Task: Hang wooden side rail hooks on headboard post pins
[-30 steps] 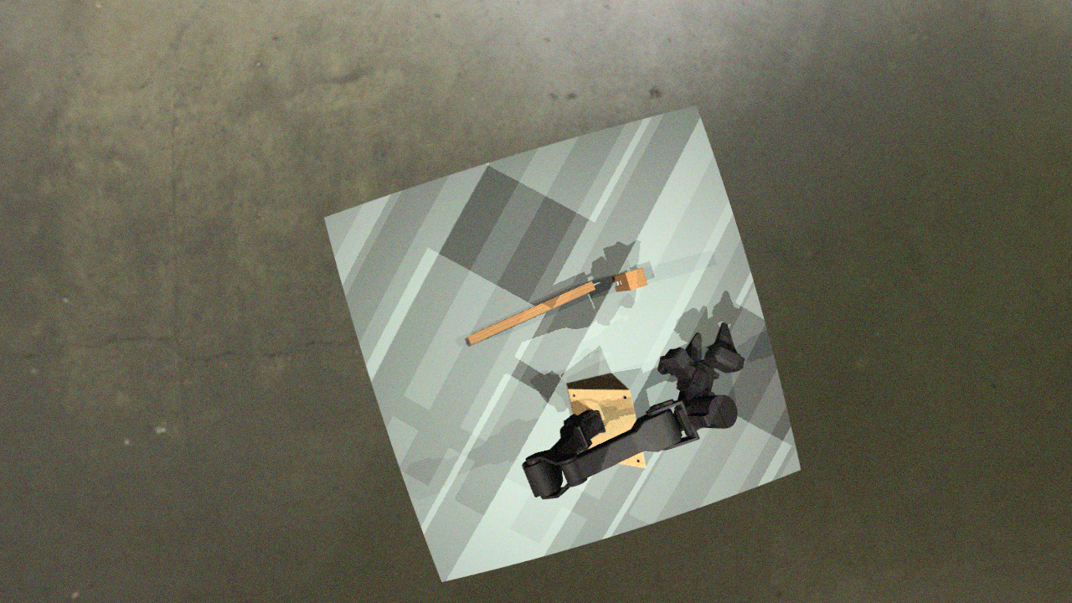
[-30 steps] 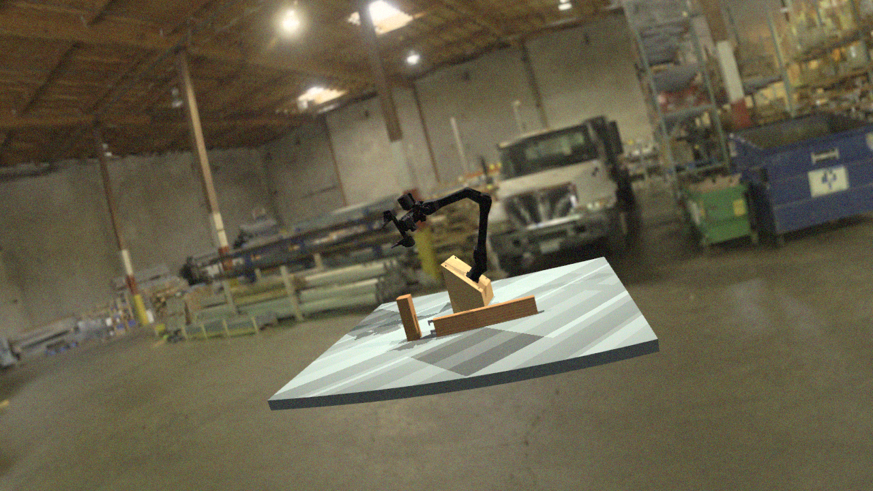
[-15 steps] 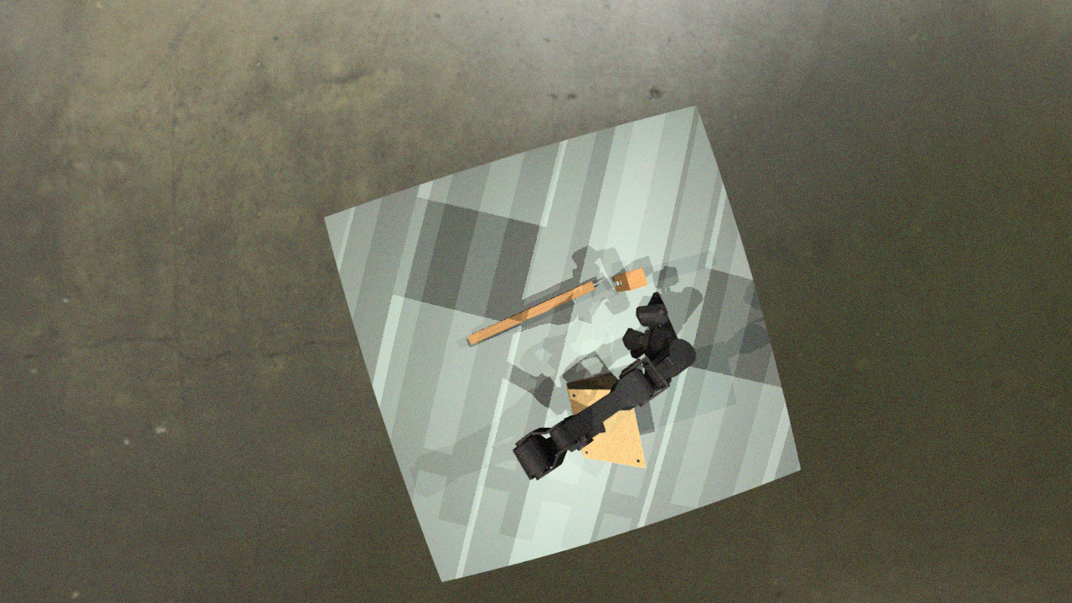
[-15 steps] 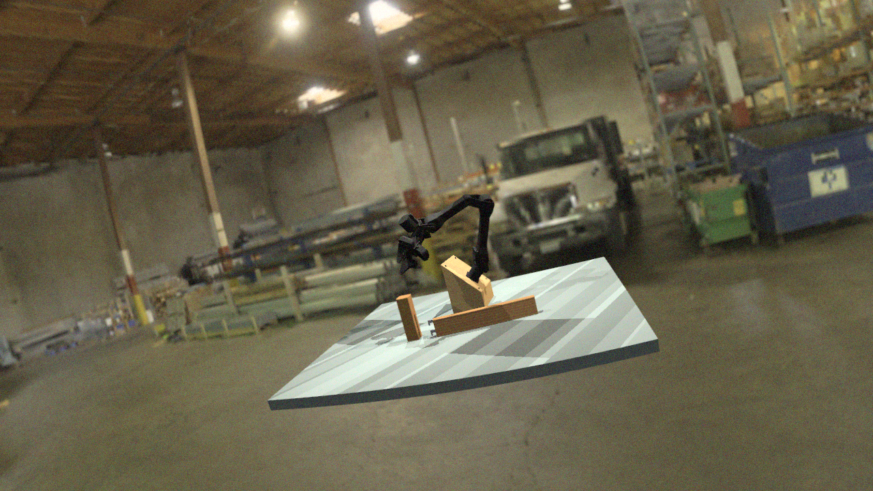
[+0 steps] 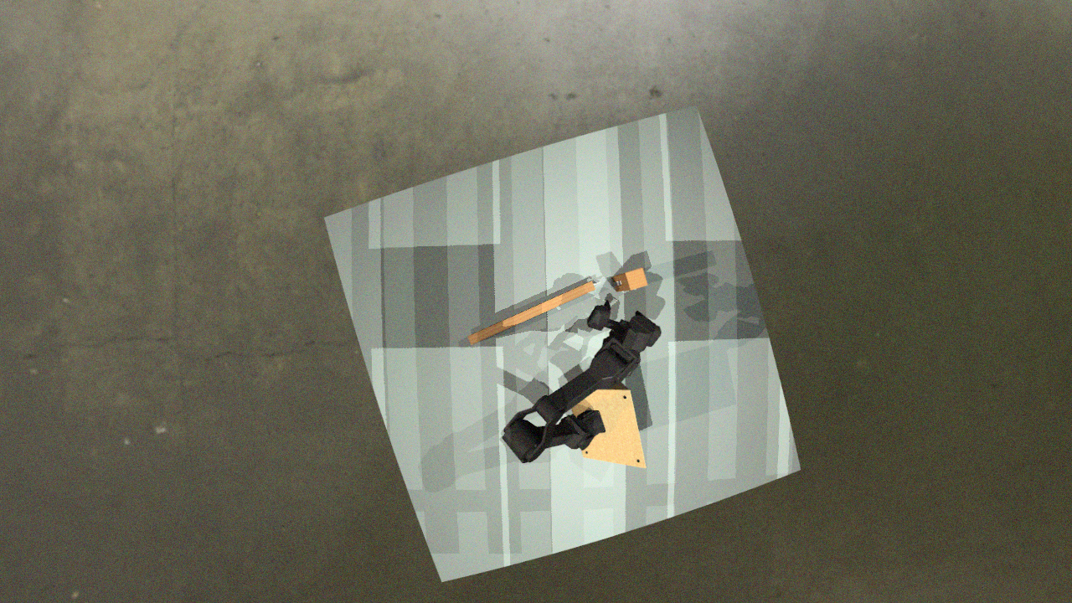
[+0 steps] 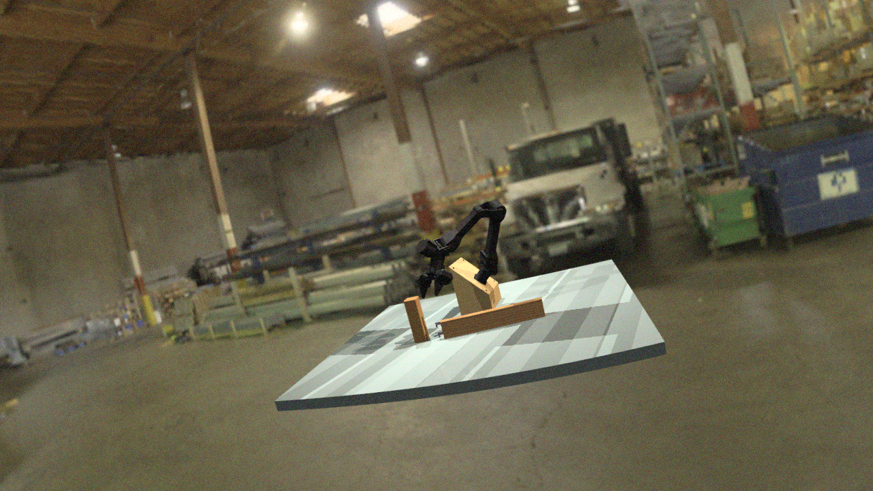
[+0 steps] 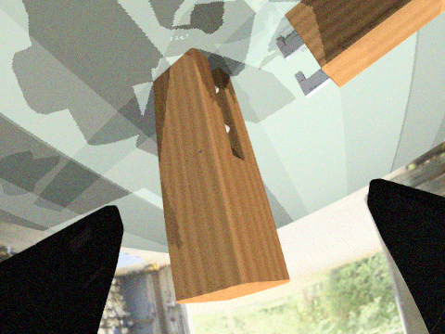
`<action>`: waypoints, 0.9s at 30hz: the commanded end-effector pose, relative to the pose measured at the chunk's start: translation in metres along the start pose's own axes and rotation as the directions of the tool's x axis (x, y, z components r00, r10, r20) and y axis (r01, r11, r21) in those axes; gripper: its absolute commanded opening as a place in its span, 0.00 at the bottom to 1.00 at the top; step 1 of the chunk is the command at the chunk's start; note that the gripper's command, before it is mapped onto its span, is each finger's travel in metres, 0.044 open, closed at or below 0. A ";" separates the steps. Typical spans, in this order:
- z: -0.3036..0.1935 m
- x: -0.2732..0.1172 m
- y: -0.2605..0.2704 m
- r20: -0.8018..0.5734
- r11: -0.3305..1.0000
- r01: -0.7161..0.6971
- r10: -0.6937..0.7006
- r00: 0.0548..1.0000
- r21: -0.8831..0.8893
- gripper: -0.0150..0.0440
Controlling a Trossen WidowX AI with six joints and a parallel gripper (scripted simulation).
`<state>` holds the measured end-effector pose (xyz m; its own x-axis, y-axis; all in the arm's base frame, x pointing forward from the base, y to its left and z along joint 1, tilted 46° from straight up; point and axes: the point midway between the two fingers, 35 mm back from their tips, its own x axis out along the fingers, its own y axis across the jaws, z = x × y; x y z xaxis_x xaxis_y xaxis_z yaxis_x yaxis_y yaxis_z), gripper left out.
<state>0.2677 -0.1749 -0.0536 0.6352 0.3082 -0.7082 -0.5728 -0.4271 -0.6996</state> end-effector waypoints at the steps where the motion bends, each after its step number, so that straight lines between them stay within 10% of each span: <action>1: 0.025 0.013 -0.007 0.066 0.985 0.016 -0.005 0.998 -0.172 1.00; 27: 0.025 0.013 -0.007 0.066 0.987 0.013 -0.002 0.998 -0.160 1.00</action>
<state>0.2666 -0.1469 -0.0608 0.5996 0.3635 -0.7130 -0.4716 -0.5593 -0.6817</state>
